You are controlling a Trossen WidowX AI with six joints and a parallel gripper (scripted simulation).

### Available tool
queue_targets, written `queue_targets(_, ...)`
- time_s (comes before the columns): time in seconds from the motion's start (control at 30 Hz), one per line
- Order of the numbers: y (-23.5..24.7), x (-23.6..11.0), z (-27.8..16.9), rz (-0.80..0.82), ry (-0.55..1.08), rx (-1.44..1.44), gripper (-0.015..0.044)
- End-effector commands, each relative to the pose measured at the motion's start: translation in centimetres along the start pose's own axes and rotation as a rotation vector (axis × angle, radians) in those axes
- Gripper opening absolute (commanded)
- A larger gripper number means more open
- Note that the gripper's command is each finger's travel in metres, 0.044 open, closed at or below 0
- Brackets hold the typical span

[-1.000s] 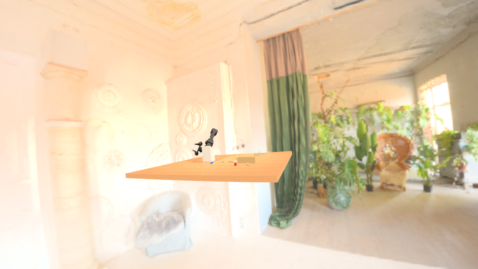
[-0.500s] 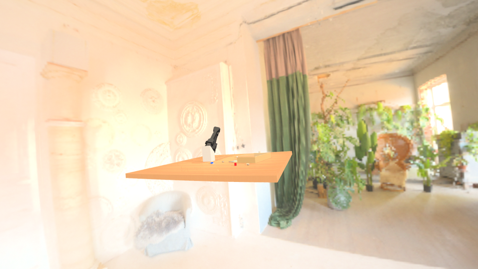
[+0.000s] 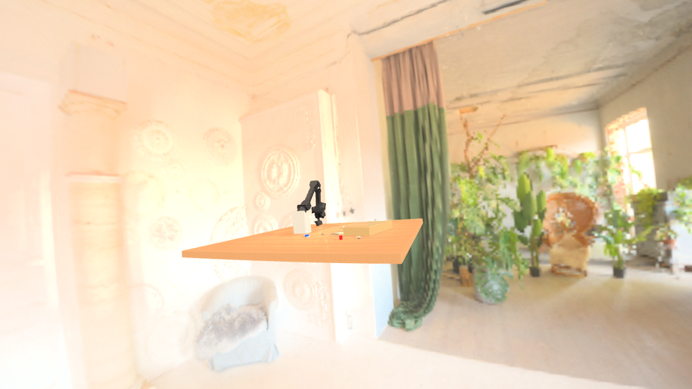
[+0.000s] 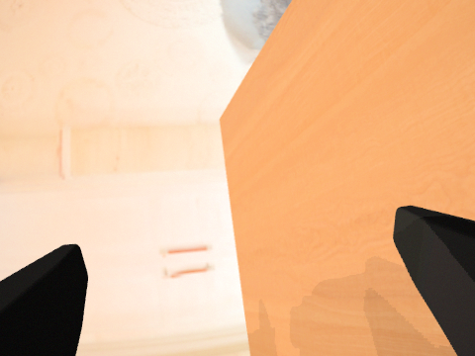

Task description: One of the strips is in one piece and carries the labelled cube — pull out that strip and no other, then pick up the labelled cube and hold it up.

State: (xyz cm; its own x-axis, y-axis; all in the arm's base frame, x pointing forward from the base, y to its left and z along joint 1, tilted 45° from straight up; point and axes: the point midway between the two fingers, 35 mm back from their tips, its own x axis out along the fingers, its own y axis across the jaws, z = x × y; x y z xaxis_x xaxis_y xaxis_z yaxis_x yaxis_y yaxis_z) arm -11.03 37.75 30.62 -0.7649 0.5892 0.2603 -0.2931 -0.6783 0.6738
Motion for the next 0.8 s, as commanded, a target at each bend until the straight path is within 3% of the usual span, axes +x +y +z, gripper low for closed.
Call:
queue_targets(0.0,0.6,-0.8,2.3,-0.01,-0.037,-0.123,0.04)
queue_targets(0.3,-3.2,-8.4,8.8,-0.258,-0.222,-0.33,0.04)
queue_targets(0.53,-8.0,-18.4,11.4,-0.547,-0.332,-0.33,0.04)
queue_targets(0.77,-10.5,-30.7,11.9,-0.848,-0.467,-0.292,0.04)
